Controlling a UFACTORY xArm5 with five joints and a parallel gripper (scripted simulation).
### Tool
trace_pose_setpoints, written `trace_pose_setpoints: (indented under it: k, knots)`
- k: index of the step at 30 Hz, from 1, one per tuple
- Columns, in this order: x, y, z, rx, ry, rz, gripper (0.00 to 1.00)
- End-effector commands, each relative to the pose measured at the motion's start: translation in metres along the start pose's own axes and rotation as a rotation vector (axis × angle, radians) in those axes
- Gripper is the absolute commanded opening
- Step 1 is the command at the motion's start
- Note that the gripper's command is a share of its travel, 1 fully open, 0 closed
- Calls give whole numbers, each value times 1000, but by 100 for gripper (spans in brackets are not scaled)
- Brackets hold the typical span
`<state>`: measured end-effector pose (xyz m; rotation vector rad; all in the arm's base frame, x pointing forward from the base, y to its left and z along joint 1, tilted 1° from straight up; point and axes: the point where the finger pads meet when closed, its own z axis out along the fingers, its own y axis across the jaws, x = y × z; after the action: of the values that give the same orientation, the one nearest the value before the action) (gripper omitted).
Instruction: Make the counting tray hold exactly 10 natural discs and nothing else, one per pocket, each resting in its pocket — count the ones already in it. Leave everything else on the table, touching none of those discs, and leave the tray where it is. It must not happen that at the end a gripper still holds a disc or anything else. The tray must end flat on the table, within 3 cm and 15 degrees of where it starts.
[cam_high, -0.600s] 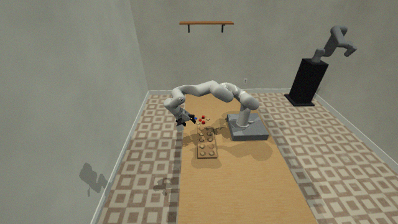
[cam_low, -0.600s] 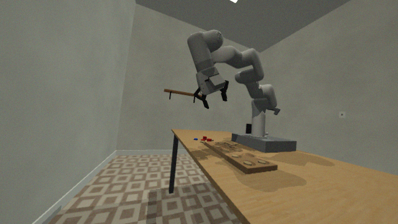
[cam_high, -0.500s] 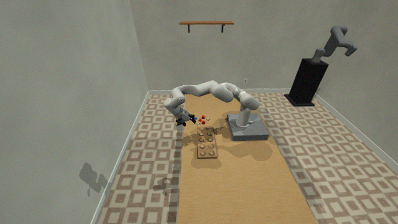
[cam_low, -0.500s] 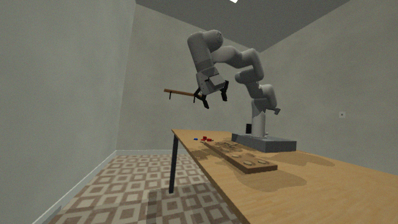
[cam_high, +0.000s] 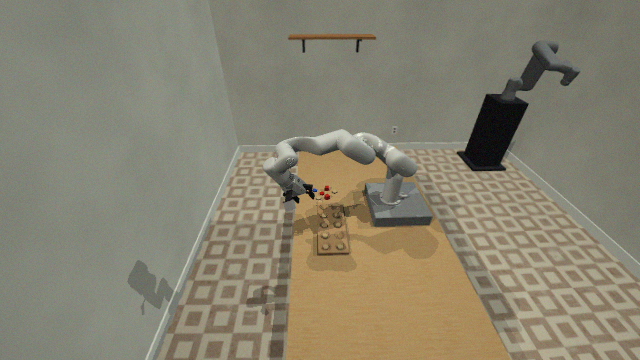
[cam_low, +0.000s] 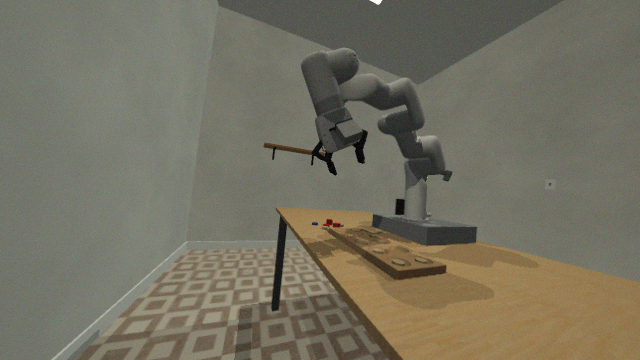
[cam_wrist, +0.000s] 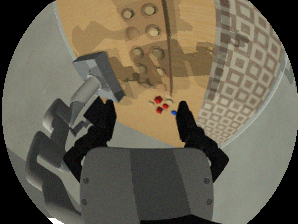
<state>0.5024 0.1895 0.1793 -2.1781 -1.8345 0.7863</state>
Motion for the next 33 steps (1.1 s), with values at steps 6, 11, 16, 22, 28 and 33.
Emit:
trace_pose_setpoints:
  k: [6,11,16,22,28,33]
  knots:
    - [-12,9,0,-13,25,60,47]
    - [-44,31,7,-33,84,223,47]
    - [-59,39,12,-41,111,297,47]
    - [-98,55,28,-58,177,479,47]
    - [-130,63,44,-68,230,629,47]
    - [-146,65,53,-72,257,705,47]
